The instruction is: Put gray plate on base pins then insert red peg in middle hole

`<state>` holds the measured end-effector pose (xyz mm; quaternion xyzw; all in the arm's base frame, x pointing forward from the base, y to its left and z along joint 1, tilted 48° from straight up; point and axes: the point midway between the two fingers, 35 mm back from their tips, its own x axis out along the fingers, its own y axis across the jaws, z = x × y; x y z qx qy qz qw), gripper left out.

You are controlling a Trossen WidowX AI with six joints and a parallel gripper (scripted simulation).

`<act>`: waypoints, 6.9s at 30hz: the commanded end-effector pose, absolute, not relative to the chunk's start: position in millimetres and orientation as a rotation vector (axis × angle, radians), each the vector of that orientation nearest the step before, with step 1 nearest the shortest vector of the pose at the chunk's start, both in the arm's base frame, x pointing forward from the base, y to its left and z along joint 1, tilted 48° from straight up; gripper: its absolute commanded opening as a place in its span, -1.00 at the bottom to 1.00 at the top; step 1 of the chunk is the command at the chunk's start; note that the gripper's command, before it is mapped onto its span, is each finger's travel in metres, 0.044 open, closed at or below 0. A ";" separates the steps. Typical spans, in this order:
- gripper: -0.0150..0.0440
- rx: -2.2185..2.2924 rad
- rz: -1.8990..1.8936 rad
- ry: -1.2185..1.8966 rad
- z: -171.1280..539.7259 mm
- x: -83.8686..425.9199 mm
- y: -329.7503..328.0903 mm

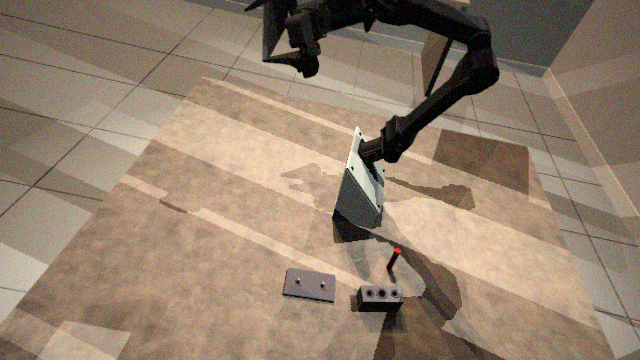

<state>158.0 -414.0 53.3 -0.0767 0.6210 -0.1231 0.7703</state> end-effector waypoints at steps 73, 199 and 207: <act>1.00 1.571 -0.367 1.805 37.2 338.8 149.8; -0.49 1.600 -0.418 1.804 46.9 357.7 63.4; -0.49 1.613 -0.438 1.804 21.7 359.3 55.6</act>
